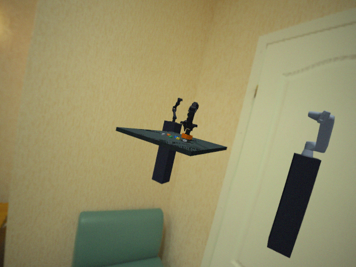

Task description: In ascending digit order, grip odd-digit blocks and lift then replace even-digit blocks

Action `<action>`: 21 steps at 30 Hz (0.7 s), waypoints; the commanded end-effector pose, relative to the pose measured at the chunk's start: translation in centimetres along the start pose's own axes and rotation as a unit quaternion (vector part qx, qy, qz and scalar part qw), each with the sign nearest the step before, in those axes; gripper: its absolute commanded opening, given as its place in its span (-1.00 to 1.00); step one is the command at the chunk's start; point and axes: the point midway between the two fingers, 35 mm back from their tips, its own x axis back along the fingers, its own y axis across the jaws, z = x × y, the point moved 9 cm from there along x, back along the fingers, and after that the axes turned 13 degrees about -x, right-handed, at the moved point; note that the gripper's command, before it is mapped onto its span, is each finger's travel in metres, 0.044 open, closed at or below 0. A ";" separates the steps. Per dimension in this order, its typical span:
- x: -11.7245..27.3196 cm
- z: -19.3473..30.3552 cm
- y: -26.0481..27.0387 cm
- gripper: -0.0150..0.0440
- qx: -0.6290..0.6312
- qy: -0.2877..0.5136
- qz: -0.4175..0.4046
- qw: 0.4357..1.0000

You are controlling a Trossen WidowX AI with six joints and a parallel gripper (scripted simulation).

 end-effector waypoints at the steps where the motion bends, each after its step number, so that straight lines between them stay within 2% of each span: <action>1: 1.9 0.2 -0.1 -0.03 0.002 -0.005 -0.003 1.000; 2: 1.9 0.2 -0.1 -0.08 0.002 -0.005 -0.003 1.000; 12: 1.9 -0.7 -1.1 -0.08 0.003 -0.009 -0.003 1.000; 16: 1.8 -3.6 -5.1 -0.08 0.004 -0.021 -0.002 1.000; 21: 1.9 -7.3 -13.2 -0.08 0.003 -0.023 0.007 1.000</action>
